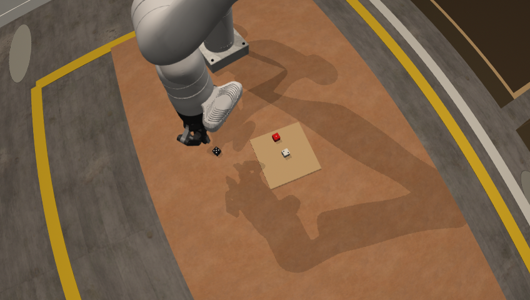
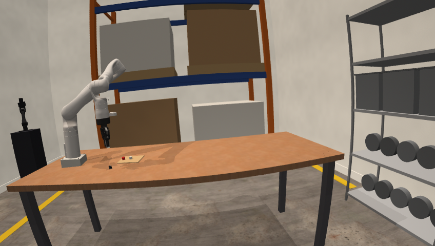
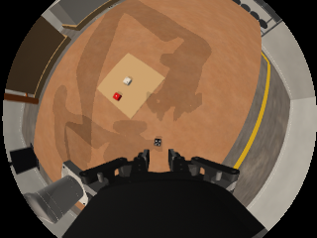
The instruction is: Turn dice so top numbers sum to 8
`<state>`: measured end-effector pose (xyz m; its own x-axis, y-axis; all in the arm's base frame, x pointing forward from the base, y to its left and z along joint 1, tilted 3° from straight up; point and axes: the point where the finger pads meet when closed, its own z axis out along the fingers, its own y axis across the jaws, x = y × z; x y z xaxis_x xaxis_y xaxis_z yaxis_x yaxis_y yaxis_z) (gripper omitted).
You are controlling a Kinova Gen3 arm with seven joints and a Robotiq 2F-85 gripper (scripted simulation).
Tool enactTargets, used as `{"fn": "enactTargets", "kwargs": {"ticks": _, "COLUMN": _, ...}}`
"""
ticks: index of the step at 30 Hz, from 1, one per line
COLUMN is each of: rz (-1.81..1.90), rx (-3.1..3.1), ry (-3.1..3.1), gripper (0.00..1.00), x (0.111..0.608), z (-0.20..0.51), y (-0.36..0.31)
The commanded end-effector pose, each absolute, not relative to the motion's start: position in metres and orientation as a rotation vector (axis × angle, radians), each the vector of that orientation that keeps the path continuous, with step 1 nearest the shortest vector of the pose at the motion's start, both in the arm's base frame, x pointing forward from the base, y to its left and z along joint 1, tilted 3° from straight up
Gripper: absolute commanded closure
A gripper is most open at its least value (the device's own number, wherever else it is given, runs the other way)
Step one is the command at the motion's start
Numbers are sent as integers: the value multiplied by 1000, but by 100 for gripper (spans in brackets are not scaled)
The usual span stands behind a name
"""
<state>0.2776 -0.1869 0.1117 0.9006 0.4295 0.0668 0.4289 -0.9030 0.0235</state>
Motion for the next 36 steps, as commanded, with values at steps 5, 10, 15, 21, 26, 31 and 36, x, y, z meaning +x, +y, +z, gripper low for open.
{"fn": "enactTargets", "kwargs": {"ticks": 5, "rz": 90, "rx": 3044, "ry": 711, "gripper": 69, "x": 281, "z": 112, "y": -184}}
{"fn": "enactTargets", "kwargs": {"ticks": 10, "rz": 90, "rx": 3044, "ry": 711, "gripper": 0, "x": 281, "z": 112, "y": -184}}
{"fn": "enactTargets", "kwargs": {"ticks": 15, "rz": 90, "rx": 3044, "ry": 711, "gripper": 0, "x": 281, "z": 112, "y": -184}}
{"fn": "enactTargets", "kwargs": {"ticks": 21, "rz": 92, "rx": 3055, "ry": 668, "gripper": 0, "x": 281, "z": 104, "y": -185}}
{"fn": "enactTargets", "kwargs": {"ticks": 26, "rz": 94, "rx": 3094, "ry": 479, "gripper": 0, "x": 278, "z": 70, "y": -187}}
{"fn": "enactTargets", "kwargs": {"ticks": 31, "rz": 92, "rx": 3101, "ry": 431, "gripper": 69, "x": 276, "z": 62, "y": -187}}
{"fn": "enactTargets", "kwargs": {"ticks": 36, "rz": 92, "rx": 3101, "ry": 431, "gripper": 69, "x": 276, "z": 62, "y": -187}}
